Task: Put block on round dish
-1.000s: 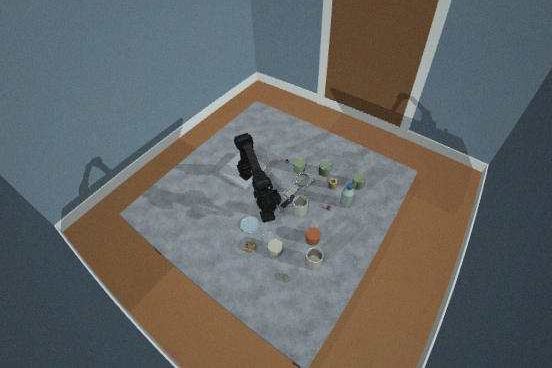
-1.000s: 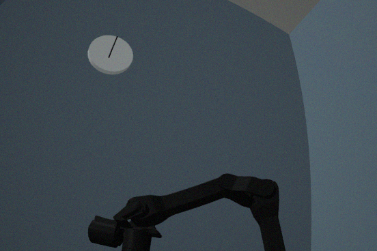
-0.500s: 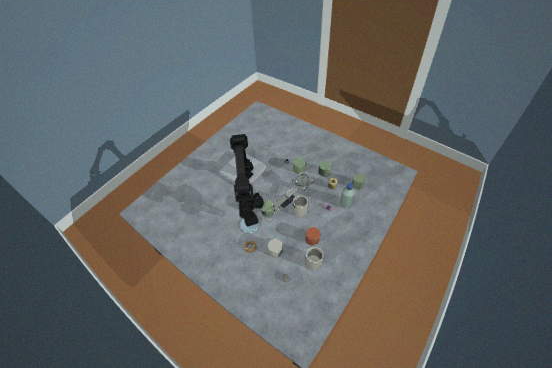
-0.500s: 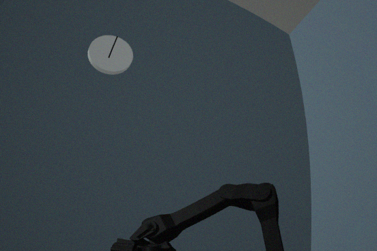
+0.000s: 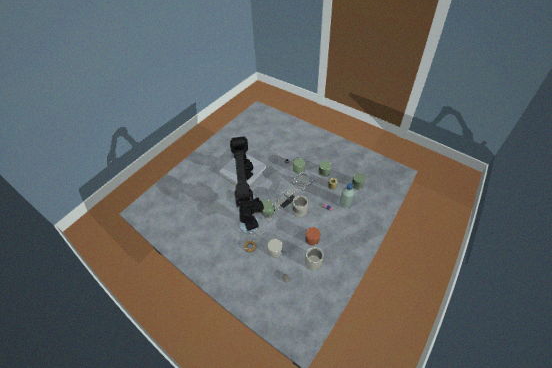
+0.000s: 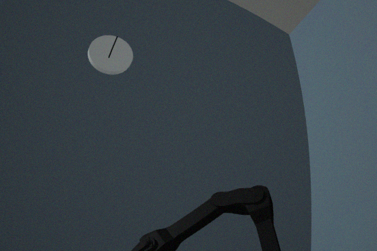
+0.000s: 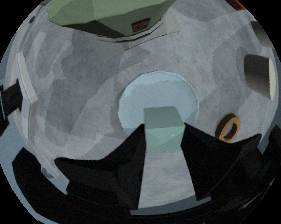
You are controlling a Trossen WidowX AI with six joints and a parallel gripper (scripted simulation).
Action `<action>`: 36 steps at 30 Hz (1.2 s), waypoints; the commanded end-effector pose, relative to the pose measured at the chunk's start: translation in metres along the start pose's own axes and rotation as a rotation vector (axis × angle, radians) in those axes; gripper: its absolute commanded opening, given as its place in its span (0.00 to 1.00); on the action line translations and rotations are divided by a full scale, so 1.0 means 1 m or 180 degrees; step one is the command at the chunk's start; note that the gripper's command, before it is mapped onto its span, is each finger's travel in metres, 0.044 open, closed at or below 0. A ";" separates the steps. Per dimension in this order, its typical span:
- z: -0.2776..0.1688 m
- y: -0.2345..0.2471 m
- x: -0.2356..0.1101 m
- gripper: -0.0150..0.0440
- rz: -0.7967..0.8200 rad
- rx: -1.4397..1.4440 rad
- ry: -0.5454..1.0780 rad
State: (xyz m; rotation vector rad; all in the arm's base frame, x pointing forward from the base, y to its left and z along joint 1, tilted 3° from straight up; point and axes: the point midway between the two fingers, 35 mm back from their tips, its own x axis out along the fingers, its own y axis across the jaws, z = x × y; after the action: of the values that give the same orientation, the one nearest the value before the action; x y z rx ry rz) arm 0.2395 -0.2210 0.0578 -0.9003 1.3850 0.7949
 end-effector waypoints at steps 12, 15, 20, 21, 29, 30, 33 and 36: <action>0.000 -0.002 0.019 0.25 -0.0036 -0.0017 -0.0003; 0.000 -0.001 0.016 0.34 -0.0015 0.0000 0.0004; 0.000 -0.001 0.016 0.57 -0.0015 0.0000 0.0004; 0.000 -0.001 0.016 0.61 -0.0015 0.0000 0.0004; 0.000 -0.001 0.013 0.97 -0.0016 -0.0001 0.0004; -0.001 -0.002 0.003 1.00 -0.0020 -0.0004 0.0003; 0.000 -0.002 -0.039 1.00 -0.0035 -0.0016 -0.0002; 0.000 -0.002 -0.042 1.00 -0.0036 -0.0017 -0.0003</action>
State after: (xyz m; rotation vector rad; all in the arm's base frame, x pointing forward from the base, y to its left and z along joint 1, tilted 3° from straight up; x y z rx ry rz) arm 0.2398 -0.2214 0.0845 -0.9051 1.3830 0.7899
